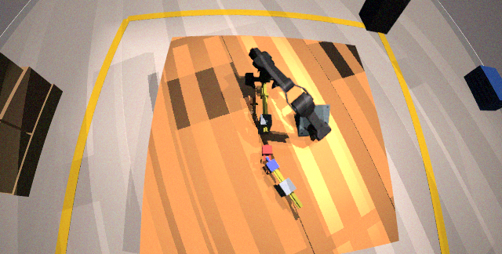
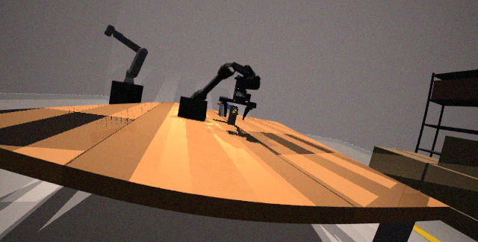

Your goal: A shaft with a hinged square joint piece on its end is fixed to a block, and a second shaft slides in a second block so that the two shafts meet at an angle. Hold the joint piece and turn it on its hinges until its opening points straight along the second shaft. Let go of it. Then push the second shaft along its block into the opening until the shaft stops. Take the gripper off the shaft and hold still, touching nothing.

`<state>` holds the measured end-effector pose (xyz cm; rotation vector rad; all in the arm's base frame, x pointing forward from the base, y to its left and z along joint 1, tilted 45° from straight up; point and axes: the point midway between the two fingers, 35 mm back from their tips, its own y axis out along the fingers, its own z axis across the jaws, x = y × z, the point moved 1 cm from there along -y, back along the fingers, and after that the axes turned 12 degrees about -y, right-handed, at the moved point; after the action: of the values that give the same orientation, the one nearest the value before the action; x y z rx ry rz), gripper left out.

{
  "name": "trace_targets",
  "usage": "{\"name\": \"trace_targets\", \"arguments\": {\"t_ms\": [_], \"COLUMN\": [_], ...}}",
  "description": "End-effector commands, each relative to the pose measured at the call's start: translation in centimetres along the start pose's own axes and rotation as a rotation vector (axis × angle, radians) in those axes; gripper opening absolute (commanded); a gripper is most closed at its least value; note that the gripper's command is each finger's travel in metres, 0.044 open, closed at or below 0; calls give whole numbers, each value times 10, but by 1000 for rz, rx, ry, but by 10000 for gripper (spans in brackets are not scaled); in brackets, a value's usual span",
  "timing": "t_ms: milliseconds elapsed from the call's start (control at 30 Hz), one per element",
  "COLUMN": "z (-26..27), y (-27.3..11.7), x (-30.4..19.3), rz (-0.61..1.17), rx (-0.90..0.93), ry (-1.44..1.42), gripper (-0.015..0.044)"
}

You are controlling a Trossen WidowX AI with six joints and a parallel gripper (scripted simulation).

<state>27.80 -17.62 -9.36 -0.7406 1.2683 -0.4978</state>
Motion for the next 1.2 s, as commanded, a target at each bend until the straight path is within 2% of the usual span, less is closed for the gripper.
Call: {"name": "trace_targets", "arguments": {"t_ms": [0,333,700,867,1167], "z": [-1,-1,-1,-1,-2], "y": [4,4,4,4,3], "x": [-1,-1,-1,-1,-1], "rz": [7,7,7,7,-4], "rx": [0,0,0,0,51], "ry": [9,9,9,9,9], "gripper": [361,102,102,69,67]}}
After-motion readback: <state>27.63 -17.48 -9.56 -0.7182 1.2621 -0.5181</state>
